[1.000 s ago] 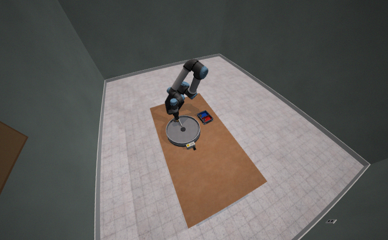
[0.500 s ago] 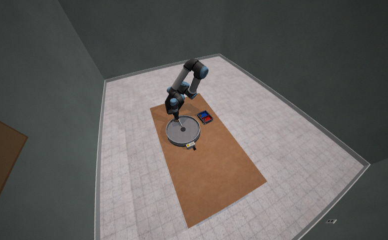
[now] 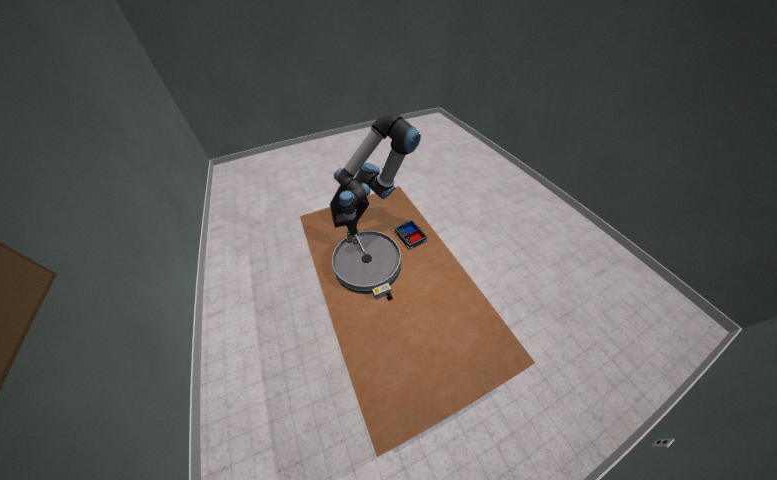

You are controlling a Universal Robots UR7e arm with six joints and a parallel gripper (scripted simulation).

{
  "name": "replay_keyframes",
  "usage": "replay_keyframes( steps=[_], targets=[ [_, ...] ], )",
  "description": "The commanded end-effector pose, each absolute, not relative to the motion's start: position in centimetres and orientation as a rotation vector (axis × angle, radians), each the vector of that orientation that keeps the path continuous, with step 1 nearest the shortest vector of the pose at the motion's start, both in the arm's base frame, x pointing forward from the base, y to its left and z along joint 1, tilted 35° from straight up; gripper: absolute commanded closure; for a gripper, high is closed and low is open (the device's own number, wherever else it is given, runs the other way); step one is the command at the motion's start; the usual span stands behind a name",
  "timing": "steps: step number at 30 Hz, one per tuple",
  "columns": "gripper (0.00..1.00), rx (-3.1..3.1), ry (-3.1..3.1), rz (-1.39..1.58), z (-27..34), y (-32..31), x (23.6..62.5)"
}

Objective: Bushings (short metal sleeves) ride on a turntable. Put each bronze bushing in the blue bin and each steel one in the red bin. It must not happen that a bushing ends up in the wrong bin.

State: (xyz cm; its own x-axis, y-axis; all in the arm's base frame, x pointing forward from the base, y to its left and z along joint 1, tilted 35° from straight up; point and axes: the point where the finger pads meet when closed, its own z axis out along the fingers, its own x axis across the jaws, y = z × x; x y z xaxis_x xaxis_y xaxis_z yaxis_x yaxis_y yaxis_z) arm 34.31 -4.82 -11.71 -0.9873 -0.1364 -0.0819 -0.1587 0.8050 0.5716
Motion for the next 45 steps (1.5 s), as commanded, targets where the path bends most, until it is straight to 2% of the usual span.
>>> replay_keyframes(
  steps=[1, 11, 16, 21, 26, 30, 45],
  targets=[
    [1.0, -0.242, 2.949, 0.94, -10.5, -5.7, 34.3],
    [1.0, -0.242, 2.949, 0.94, -10.5, -5.7, 34.3],
    [1.0, -0.242, 2.949, 0.94, -7.4, -1.3, 33.5],
    [1.0, -0.242, 2.949, 0.94, -7.4, -1.3, 33.5],
    [1.0, -0.242, 2.949, 0.94, -4.6, 2.7, 32.7],
    [1.0, -0.242, 2.949, 0.94, -4.3, 3.0, 32.6],
    [1.0, -0.242, 2.949, 0.94, 1.2, 10.8, 31.1]
  ],
)
